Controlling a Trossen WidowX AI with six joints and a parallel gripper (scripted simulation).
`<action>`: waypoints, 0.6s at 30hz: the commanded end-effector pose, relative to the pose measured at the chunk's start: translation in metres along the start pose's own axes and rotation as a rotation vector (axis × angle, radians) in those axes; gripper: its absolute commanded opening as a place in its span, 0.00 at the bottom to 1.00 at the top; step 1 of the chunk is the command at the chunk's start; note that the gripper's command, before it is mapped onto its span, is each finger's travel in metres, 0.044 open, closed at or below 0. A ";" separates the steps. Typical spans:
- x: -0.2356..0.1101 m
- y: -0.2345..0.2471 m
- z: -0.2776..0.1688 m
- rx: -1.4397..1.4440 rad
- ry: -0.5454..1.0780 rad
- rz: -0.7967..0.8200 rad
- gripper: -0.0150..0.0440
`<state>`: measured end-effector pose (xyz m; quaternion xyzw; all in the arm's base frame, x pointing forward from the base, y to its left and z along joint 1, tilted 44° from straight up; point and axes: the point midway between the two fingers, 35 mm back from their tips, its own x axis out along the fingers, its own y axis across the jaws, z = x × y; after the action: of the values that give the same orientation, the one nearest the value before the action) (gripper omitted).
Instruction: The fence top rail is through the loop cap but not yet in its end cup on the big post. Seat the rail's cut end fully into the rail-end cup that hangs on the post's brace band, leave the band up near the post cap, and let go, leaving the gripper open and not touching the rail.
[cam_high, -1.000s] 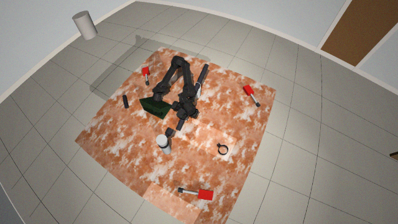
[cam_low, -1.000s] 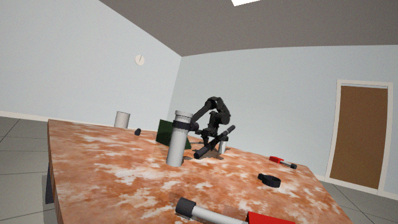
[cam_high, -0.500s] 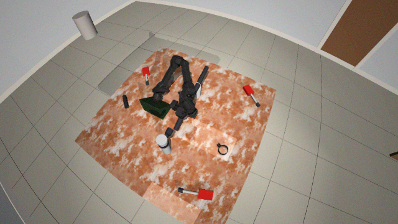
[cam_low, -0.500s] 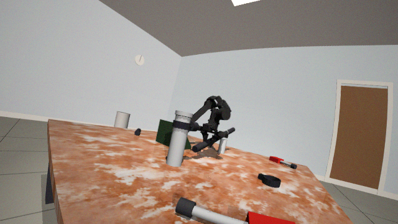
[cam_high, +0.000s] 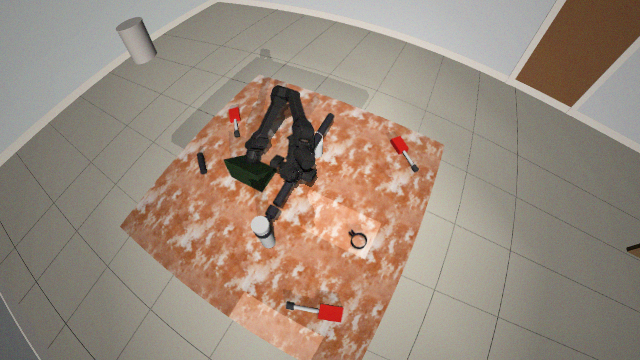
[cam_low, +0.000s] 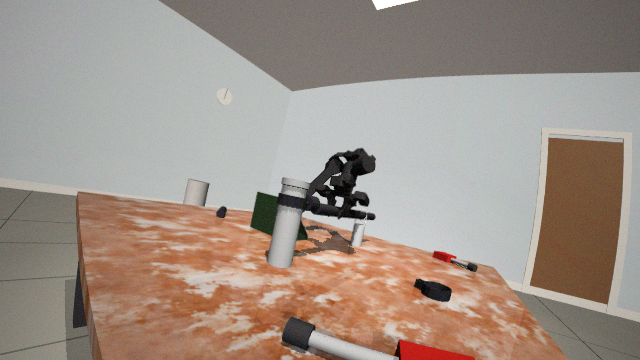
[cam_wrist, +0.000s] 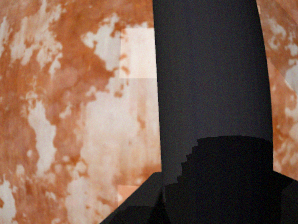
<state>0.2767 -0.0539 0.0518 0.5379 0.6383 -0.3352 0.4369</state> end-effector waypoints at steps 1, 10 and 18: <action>-0.007 0.002 0.006 -0.005 -0.034 0.009 0.25; -0.003 0.001 0.002 -0.001 -0.015 0.003 0.25; -0.002 0.000 0.001 0.000 -0.009 0.002 0.25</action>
<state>0.2771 -0.0559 0.0535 0.5367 0.6357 -0.3373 0.4404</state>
